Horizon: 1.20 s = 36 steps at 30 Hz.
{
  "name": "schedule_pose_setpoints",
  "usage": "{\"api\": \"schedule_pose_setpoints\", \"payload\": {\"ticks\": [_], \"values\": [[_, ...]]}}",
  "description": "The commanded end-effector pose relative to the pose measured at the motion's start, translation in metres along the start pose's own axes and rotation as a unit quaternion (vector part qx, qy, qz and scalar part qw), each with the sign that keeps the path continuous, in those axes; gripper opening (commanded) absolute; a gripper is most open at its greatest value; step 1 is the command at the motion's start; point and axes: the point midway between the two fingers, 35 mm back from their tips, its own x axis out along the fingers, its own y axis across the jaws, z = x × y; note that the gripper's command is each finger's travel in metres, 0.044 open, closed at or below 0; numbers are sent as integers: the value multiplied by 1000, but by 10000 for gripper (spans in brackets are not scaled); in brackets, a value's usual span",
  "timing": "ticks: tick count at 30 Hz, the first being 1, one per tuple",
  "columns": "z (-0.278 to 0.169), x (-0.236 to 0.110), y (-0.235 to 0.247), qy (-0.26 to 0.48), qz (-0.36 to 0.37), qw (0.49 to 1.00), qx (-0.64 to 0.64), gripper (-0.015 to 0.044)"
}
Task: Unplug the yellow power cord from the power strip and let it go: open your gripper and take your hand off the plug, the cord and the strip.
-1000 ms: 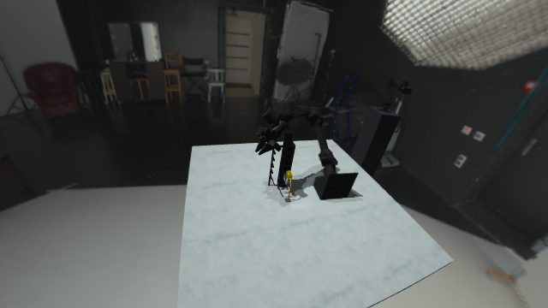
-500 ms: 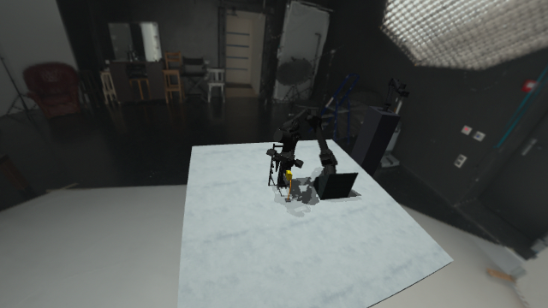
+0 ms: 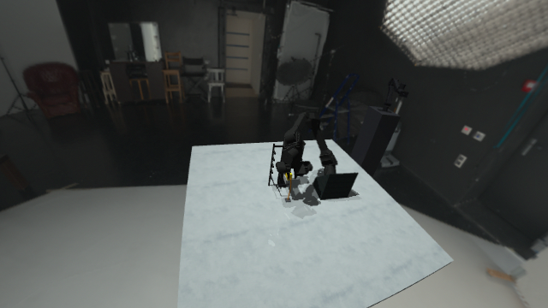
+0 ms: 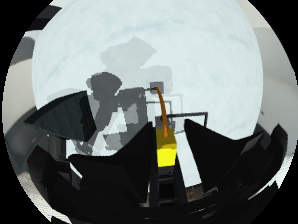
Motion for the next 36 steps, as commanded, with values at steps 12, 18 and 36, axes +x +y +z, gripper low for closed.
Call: {"api": "schedule_pose_setpoints", "payload": {"ticks": [12,18,36], "values": [[-21,0,0,4,1,1000,-5,160],[-31,0,0,4,1,1000,-5,160],[-41,10,0,5,1,1000,-5,160]]}}
